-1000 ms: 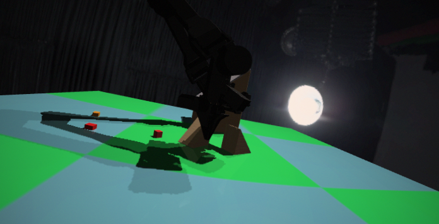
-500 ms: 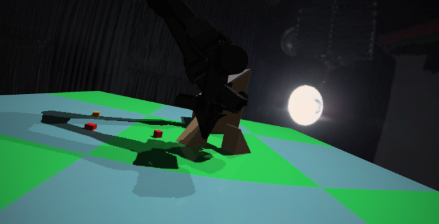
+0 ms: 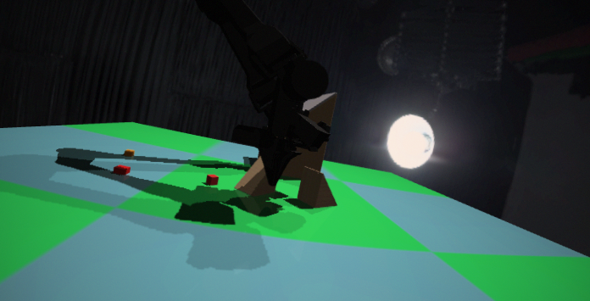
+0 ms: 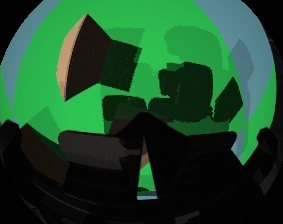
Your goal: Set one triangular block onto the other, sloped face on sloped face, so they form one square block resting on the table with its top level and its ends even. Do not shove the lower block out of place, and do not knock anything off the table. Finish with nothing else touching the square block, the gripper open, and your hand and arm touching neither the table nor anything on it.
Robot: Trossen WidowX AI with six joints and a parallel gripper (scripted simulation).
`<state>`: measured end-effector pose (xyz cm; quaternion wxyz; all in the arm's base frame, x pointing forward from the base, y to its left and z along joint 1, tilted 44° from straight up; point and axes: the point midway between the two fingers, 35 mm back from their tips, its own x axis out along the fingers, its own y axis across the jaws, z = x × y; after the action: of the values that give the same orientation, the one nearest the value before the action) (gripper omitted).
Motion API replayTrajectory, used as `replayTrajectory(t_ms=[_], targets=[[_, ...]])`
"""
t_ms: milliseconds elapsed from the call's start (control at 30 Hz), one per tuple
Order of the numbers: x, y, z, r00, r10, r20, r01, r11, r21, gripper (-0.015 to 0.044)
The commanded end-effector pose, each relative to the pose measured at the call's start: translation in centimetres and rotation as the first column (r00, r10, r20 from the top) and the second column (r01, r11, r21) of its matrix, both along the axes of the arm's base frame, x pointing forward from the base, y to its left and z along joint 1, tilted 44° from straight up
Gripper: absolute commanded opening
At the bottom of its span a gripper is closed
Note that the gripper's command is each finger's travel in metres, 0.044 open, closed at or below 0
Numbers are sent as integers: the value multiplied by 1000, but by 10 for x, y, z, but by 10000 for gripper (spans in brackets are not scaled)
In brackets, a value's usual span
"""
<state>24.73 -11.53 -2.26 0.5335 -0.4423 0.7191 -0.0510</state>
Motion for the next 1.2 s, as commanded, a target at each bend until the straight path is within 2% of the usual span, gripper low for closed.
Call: replayTrajectory(t_ms=[0,433,633,733,967,1067,1167], targets=[[-8,-4,0,1000,-8,-21,8,1000,-10,0],[-12,-5,4,1000,-7,-21,7,1000,-9,0],[1,48,53,1000,0,-1,0,1000,5,0],[1,54,60,1000,0,0,0,1000,4,0],[4,48,51,1000,28,1,-28,1000,0,184],[-13,58,47,946,250,-206,-260,965,-25,263],[-34,66,43,739,477,-476,-538,843,8,341]])
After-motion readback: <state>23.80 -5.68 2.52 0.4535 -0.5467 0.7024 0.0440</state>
